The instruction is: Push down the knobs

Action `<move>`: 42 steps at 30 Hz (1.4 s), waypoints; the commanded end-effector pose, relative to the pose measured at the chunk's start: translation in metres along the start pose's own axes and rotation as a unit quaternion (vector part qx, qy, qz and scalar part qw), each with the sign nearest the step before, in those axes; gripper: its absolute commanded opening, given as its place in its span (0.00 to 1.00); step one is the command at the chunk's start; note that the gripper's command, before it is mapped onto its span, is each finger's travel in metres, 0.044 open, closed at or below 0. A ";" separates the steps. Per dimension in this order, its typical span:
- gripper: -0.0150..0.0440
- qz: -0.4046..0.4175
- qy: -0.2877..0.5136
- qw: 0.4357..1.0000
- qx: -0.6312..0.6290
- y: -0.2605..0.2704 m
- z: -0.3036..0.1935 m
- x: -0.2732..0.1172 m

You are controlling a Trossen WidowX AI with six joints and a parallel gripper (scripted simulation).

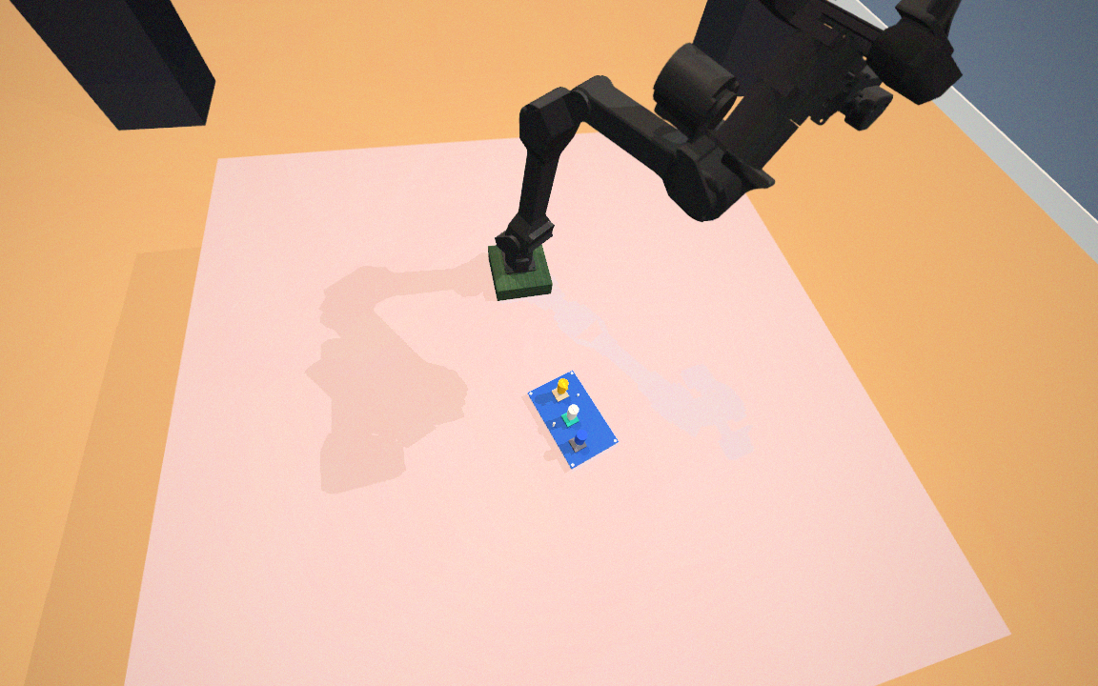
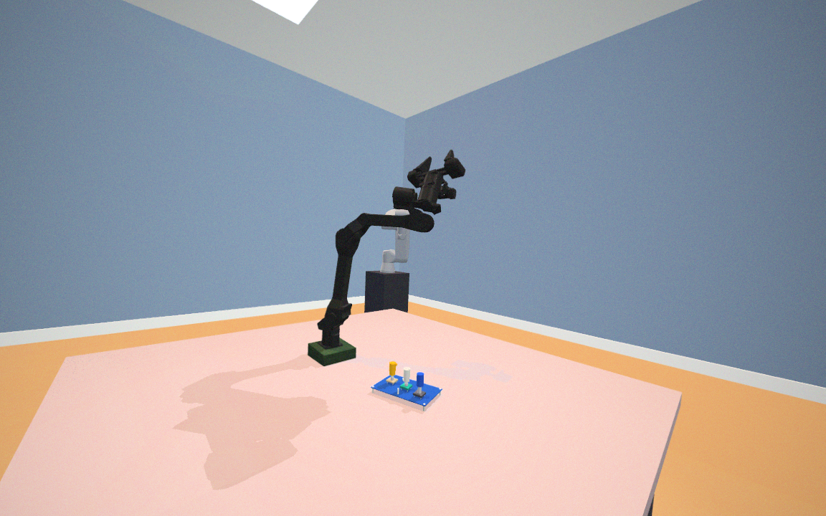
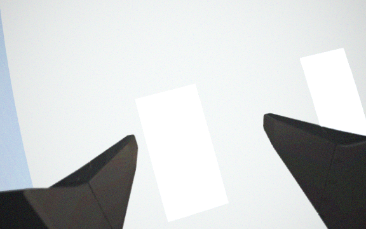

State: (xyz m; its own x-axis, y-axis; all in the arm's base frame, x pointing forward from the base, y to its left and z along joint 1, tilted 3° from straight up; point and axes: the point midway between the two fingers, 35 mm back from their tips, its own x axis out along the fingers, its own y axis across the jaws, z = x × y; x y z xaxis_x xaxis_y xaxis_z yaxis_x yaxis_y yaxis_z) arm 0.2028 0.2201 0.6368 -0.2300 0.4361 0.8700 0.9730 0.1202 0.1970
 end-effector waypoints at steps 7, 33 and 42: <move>0.62 0.040 -0.019 0.997 0.067 0.018 0.010 -0.012; 0.25 0.351 -0.009 0.870 0.345 0.139 0.048 -0.094; 0.25 0.454 0.031 0.787 0.416 0.169 0.060 -0.140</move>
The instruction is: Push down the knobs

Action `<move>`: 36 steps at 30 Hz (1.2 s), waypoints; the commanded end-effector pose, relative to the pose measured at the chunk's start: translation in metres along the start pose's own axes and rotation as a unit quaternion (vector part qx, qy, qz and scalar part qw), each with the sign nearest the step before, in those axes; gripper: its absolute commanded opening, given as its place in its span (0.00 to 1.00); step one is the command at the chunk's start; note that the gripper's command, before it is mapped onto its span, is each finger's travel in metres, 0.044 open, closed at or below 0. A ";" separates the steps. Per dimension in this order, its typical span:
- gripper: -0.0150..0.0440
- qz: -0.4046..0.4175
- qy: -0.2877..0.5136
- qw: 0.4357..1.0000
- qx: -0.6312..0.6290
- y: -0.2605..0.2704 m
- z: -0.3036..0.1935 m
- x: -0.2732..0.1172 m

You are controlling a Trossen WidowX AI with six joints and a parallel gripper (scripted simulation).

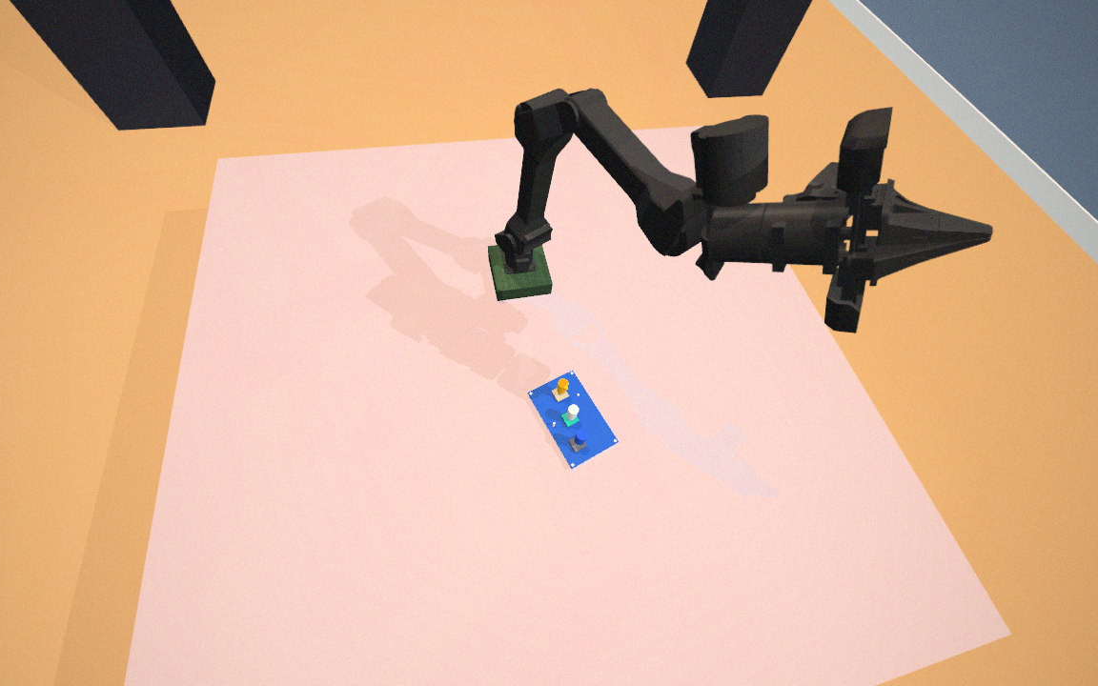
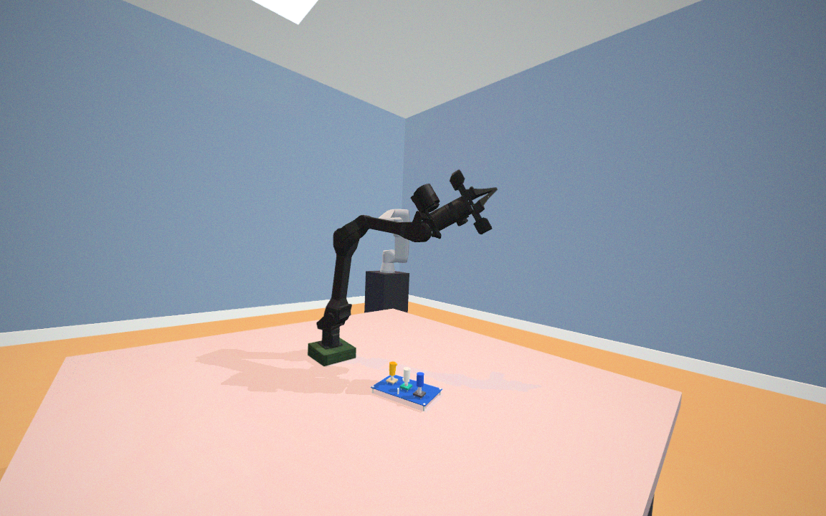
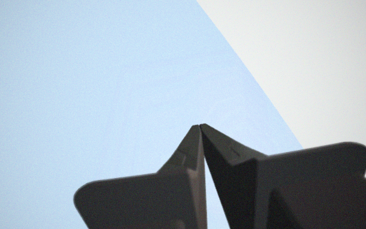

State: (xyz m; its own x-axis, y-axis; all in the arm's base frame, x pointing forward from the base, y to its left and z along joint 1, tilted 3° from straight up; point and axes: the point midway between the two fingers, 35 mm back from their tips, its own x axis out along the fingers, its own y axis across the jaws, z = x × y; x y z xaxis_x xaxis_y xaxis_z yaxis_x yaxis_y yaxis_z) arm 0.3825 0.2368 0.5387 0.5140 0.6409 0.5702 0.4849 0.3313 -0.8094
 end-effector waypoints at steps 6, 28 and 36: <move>0.25 0.106 0.061 0.986 0.111 0.053 -0.028 -0.015; 0.25 0.299 0.256 0.857 0.333 0.162 -0.073 -0.095; 0.25 0.347 0.339 0.780 0.395 0.192 -0.082 -0.138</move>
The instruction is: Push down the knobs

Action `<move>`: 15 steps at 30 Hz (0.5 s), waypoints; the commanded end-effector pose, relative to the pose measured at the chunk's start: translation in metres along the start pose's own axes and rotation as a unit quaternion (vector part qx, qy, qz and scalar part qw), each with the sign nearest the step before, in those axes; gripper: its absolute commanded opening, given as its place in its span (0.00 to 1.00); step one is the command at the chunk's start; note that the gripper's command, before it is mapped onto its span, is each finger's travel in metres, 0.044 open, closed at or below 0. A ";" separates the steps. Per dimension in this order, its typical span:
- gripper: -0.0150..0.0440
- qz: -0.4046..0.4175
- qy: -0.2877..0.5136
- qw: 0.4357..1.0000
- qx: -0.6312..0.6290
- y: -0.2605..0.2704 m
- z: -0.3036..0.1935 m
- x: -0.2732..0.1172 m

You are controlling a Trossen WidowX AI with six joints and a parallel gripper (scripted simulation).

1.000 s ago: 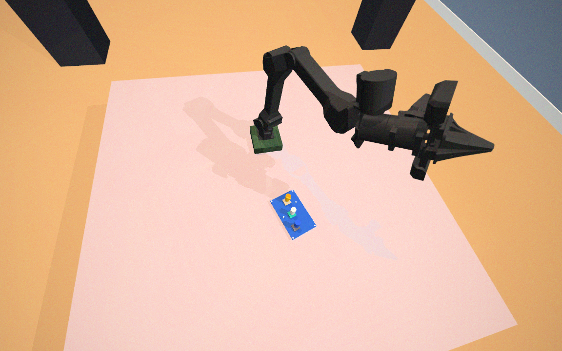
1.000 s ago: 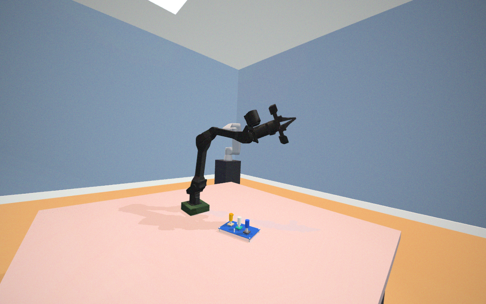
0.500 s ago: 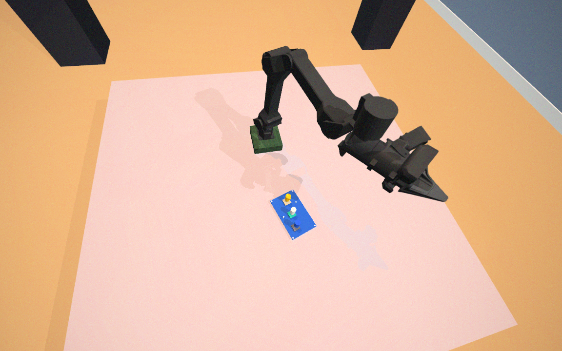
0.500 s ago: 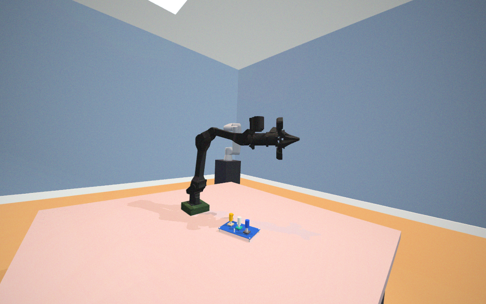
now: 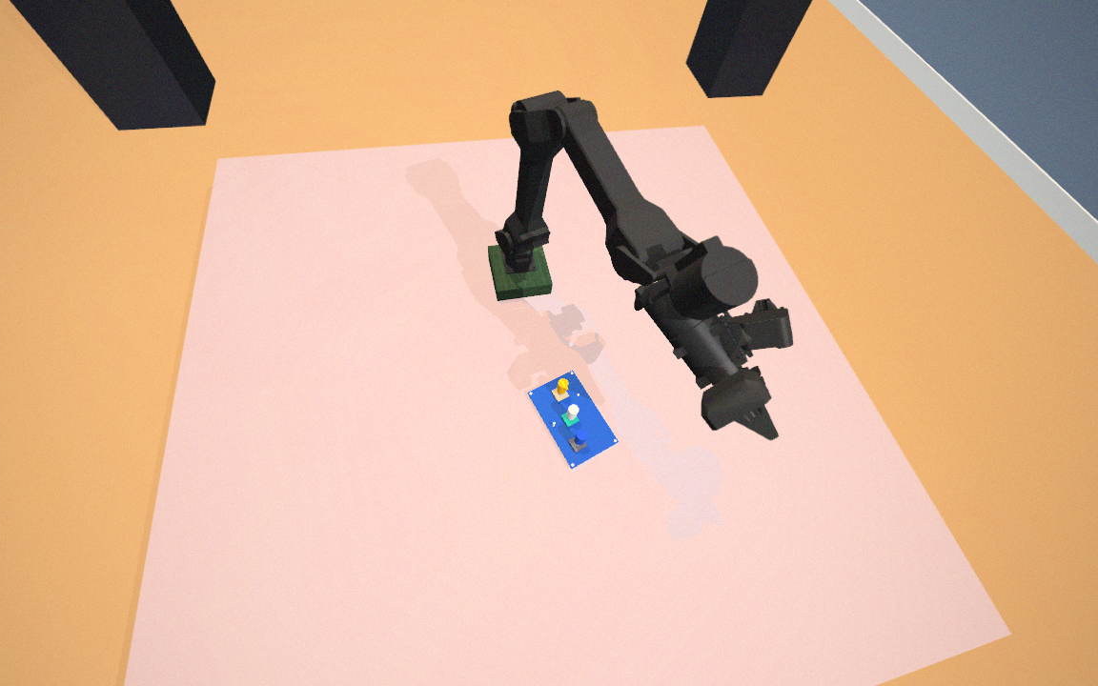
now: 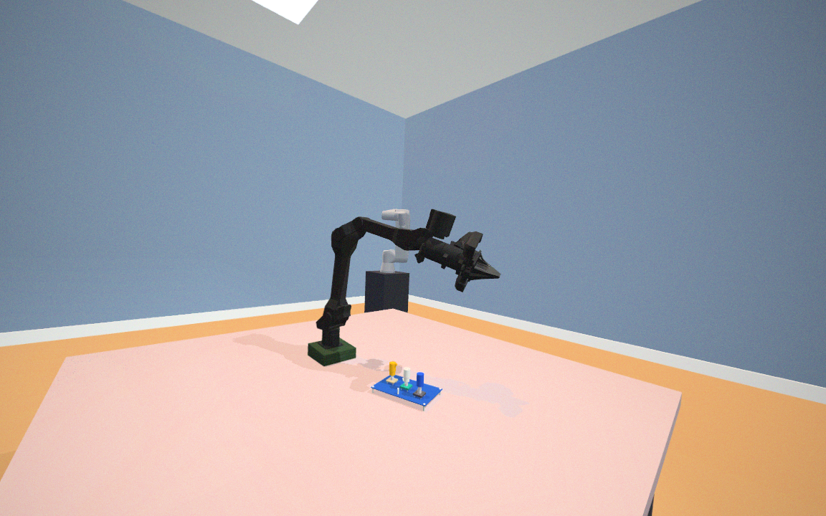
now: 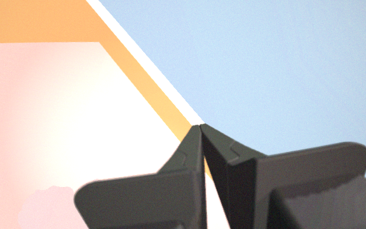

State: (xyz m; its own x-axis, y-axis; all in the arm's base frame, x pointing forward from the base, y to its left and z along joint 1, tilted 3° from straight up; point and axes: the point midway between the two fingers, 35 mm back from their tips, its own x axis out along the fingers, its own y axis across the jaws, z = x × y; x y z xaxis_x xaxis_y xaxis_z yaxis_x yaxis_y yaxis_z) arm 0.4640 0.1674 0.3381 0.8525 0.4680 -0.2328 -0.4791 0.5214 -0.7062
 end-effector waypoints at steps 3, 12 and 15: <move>0.25 0.037 0.077 0.993 0.076 0.019 -0.040 -0.004; 0.25 0.078 0.184 0.964 0.175 0.046 -0.089 -0.020; 0.25 0.088 0.221 0.949 0.207 0.056 -0.105 -0.027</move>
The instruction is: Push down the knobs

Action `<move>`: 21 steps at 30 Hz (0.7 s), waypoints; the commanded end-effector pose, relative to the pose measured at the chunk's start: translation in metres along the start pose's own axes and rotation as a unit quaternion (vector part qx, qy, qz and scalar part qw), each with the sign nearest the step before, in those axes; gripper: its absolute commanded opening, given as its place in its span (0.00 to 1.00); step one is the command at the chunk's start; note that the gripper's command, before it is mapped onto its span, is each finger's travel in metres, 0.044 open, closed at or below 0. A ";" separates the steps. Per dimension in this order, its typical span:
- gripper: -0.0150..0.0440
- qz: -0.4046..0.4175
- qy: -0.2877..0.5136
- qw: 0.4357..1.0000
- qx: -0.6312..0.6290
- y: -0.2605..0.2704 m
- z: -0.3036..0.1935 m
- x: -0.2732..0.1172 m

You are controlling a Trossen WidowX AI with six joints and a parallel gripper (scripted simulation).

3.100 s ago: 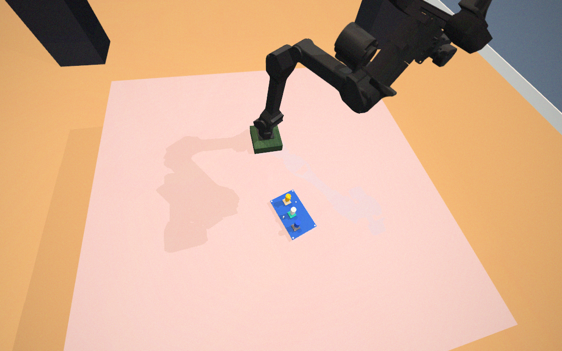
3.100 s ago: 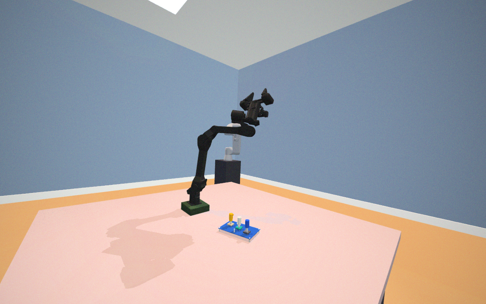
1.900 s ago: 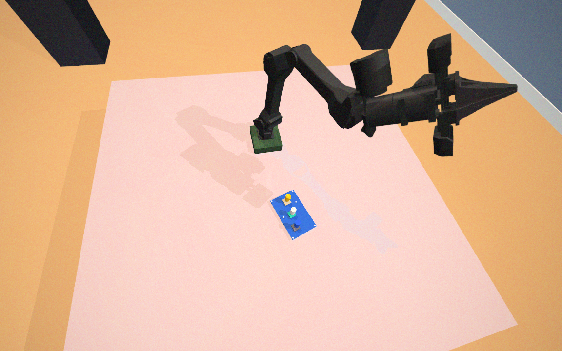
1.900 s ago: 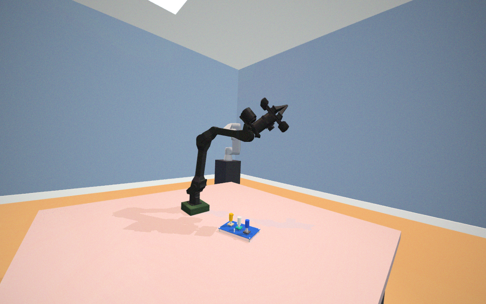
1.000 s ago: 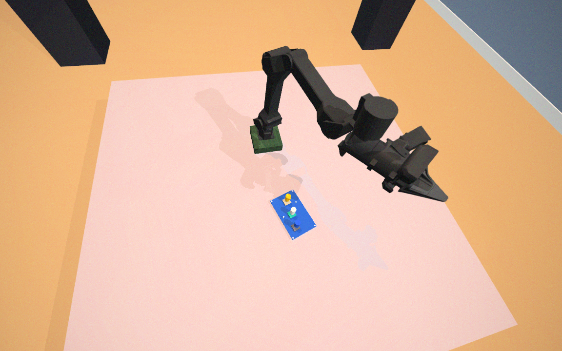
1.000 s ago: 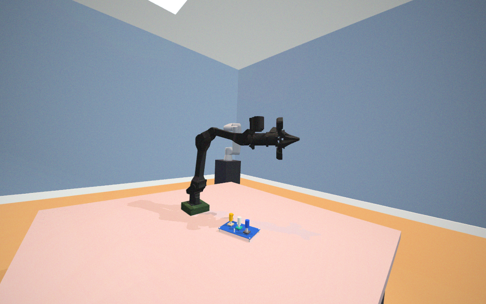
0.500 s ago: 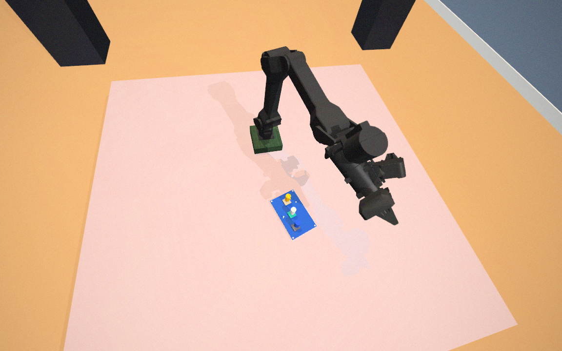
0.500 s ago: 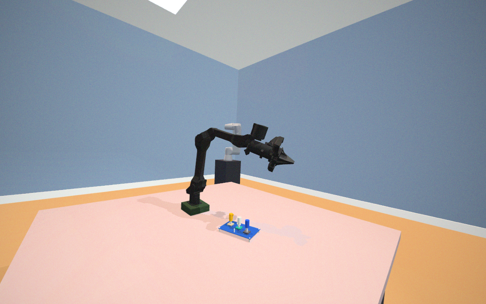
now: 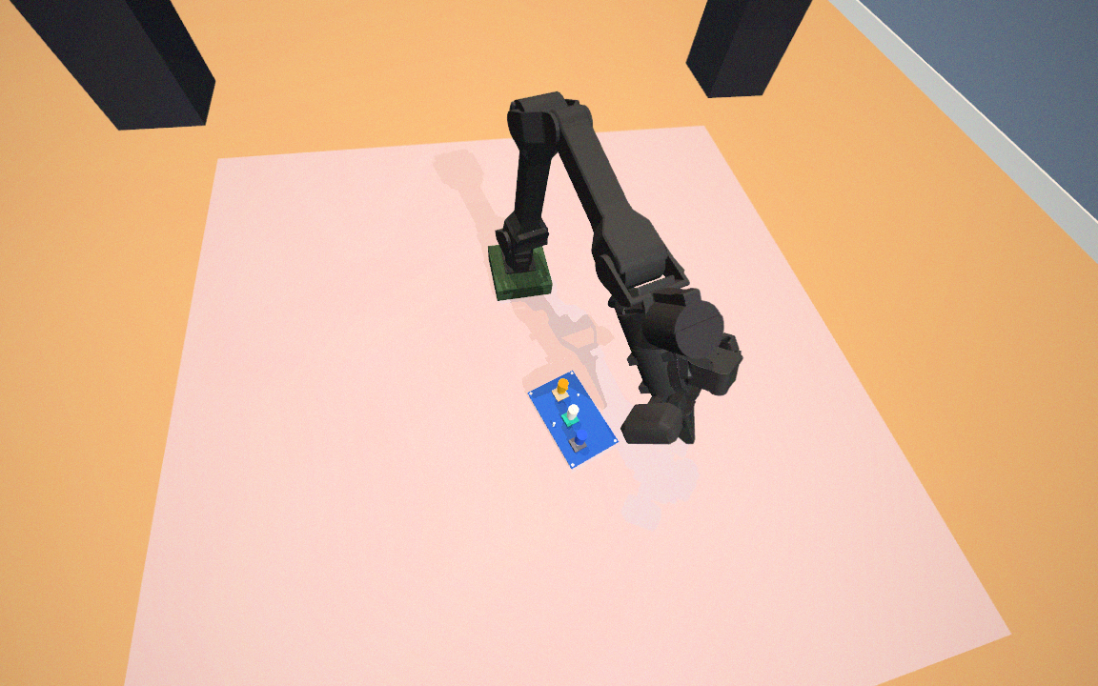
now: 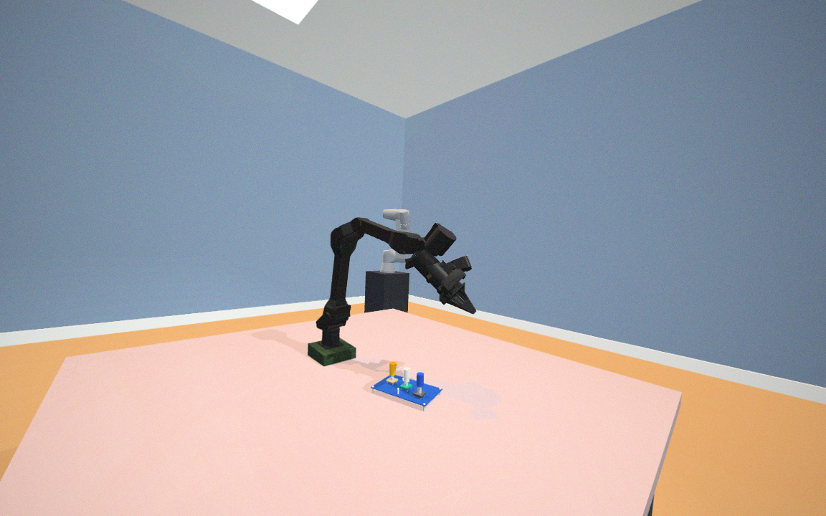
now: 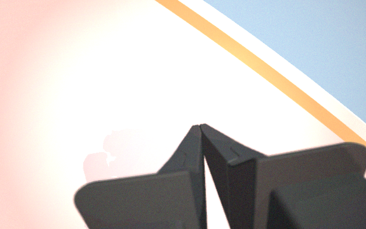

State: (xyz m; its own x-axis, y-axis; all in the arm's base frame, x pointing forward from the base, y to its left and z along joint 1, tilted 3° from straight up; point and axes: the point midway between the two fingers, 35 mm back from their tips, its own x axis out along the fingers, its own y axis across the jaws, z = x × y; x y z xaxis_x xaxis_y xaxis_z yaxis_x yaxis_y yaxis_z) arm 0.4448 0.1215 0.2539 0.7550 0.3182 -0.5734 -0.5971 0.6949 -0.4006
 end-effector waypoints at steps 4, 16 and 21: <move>0.25 0.023 0.095 0.991 0.086 0.010 -0.049 -0.003; 0.25 0.041 0.247 0.944 0.213 0.032 -0.119 -0.023; 0.25 0.042 0.309 0.913 0.261 0.042 -0.144 -0.038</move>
State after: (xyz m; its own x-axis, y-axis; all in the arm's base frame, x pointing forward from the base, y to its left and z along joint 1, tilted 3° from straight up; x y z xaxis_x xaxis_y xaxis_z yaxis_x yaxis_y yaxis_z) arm 0.3691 0.0568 0.1661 0.3978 0.1058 -0.9113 -0.3835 0.9215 -0.0604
